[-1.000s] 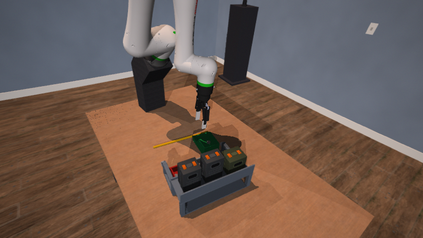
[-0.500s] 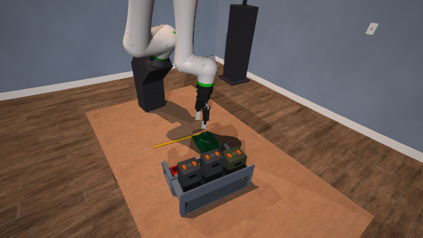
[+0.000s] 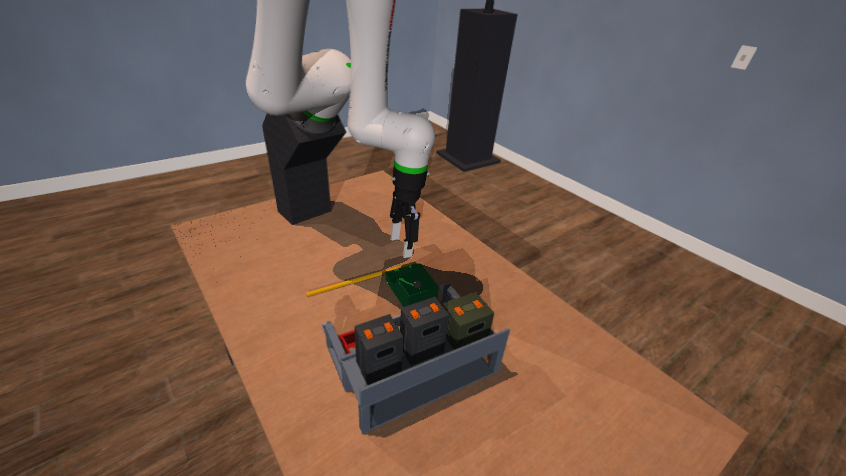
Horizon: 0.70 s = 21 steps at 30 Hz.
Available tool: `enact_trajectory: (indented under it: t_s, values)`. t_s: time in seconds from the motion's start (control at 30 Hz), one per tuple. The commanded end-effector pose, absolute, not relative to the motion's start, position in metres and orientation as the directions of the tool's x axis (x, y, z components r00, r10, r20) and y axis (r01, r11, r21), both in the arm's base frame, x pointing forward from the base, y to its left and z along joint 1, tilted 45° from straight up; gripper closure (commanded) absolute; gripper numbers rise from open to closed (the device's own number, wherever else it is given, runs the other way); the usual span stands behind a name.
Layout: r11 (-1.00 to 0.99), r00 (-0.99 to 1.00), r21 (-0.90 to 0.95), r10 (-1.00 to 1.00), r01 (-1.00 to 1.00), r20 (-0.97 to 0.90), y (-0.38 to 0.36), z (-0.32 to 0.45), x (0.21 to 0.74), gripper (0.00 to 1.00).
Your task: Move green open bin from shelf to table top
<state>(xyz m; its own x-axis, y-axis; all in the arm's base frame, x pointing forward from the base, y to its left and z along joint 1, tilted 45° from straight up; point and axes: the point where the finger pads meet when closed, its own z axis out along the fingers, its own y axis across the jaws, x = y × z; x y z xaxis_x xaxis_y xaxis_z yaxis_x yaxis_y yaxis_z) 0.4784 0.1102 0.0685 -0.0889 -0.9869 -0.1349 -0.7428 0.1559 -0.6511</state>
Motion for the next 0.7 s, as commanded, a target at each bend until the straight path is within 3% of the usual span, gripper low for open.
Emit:
enact_trajectory:
  t_s: [0.0,0.67]
  values:
    - [0.159,-0.056,-0.685,-0.984,-0.711,-0.17,0.1099,0.0677,0.4786,0.43]
    - [0.159,-0.056,-0.685,-0.984,-0.711,-0.17,0.1099,0.0677,0.4786,0.43]
